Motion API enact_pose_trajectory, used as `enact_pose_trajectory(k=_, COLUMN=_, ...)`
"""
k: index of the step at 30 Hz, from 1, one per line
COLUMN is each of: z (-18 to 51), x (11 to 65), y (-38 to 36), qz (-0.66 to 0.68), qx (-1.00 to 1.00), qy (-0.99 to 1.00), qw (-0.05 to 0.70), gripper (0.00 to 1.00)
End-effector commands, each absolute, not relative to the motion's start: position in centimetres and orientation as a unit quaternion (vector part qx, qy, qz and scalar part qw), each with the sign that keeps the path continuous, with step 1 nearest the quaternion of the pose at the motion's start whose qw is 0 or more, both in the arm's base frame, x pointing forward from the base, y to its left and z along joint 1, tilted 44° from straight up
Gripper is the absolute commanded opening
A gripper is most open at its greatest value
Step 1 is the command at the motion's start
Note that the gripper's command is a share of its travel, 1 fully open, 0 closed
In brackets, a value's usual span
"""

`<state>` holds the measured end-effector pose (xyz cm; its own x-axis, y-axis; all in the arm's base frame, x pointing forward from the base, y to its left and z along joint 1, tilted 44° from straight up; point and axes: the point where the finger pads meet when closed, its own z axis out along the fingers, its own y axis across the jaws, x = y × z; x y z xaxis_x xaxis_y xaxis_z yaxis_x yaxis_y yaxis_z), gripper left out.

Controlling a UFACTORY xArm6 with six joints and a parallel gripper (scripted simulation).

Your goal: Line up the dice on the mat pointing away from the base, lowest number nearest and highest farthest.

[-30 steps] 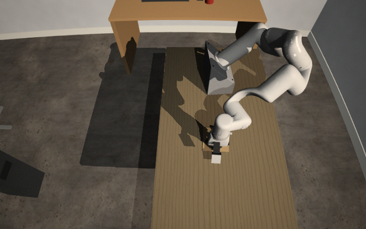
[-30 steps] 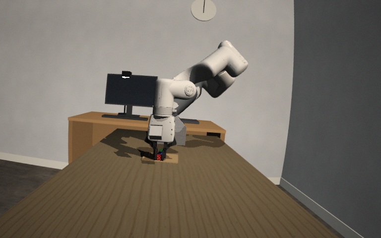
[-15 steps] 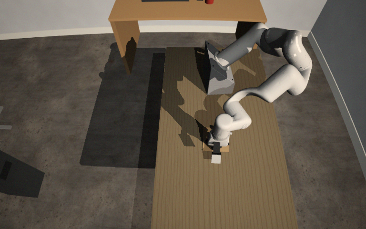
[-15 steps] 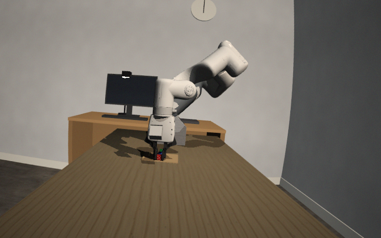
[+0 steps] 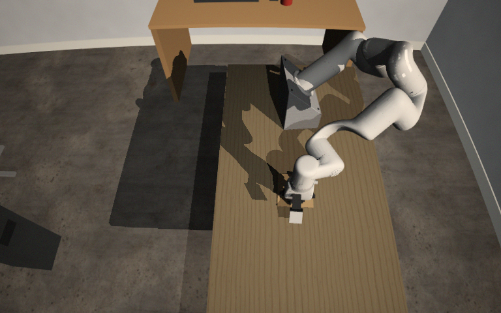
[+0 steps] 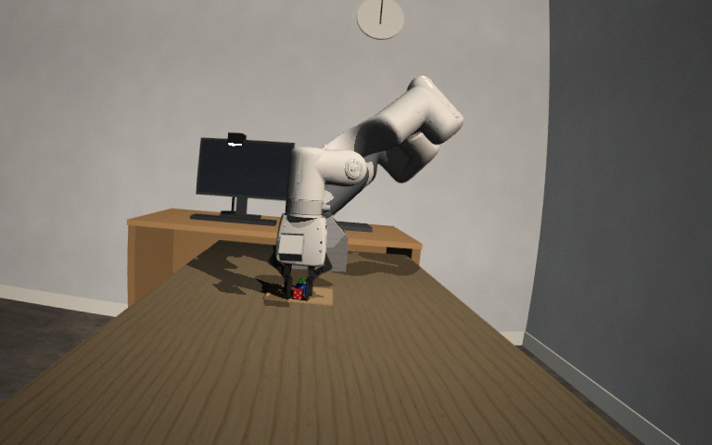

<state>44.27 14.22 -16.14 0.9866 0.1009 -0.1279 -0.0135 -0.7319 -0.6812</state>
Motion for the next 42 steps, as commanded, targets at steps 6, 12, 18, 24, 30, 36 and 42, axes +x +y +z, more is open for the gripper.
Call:
enact_pose_trajectory(k=6, z=-16.1, x=44.4, y=14.1, qz=0.076, qx=-0.928, qy=-0.023, qw=0.365, gripper=0.36)
enact_pose_trajectory(k=12, z=-16.0, x=44.5, y=14.1, qz=0.076, qx=-0.928, qy=-0.023, qw=0.365, gripper=0.36)
enact_pose_trajectory(k=18, z=-15.0, x=44.7, y=13.2, qz=0.076, qx=-0.928, qy=-0.023, qw=0.365, gripper=0.36)
enact_pose_trajectory(k=24, z=-12.9, x=45.1, y=11.2, qz=0.076, qx=-0.928, qy=-0.023, qw=0.365, gripper=0.36)
enact_pose_trajectory(k=30, z=-11.3, x=45.5, y=9.7, qz=0.076, qx=-0.928, qy=-0.023, qw=0.365, gripper=0.36)
enact_pose_trajectory(k=36, z=-9.8, x=45.8, y=8.3, qz=0.076, qx=-0.928, qy=-0.023, qw=0.365, gripper=0.36)
enact_pose_trajectory(k=42, z=-9.6, x=45.9, y=8.1, qz=0.076, qx=-0.928, qy=-0.023, qw=0.365, gripper=1.0)
